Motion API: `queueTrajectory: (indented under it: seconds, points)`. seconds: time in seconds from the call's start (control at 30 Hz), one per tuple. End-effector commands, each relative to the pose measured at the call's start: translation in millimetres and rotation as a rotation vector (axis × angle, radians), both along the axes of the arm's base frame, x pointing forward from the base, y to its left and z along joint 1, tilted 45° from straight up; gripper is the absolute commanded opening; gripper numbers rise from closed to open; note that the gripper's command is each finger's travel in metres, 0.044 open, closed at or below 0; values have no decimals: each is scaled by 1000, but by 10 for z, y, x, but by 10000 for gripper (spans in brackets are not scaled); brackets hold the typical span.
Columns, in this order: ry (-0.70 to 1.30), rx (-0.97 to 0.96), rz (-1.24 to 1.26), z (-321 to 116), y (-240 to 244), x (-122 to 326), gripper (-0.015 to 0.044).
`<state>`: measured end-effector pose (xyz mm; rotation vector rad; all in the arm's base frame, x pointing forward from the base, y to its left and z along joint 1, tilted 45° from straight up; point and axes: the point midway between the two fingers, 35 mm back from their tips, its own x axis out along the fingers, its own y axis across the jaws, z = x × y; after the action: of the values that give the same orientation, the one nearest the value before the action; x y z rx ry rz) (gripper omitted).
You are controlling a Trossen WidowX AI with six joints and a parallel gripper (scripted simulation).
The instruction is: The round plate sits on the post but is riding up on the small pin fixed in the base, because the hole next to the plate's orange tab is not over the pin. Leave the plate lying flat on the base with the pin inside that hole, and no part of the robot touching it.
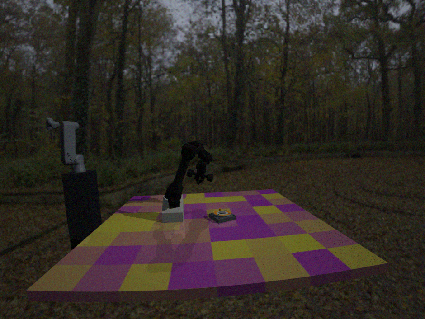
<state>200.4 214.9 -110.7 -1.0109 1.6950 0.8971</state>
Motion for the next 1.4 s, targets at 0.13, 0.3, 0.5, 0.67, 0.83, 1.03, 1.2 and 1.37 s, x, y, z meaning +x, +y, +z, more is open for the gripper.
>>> queueTrajectory:
  seconds: [0.13,0.3,0.5,0.67,0.83,1.03,1.2,1.37]
  points:
    - [-338,-339,-587,454,-1069,701,0]
    - [-521,-499,-860,732,-1656,920,0]
    - [-739,-671,-1137,1076,-2317,1040,0]
    - [-739,-671,-1137,1076,-2317,1040,0]
    - [-739,-670,-1137,1017,-2369,1031,0]
    - [-740,-672,-1137,761,-2622,987,0]
    - [-741,-672,-1136,733,-2649,975,0]
    - [-740,-672,-1136,732,-2641,936,0]
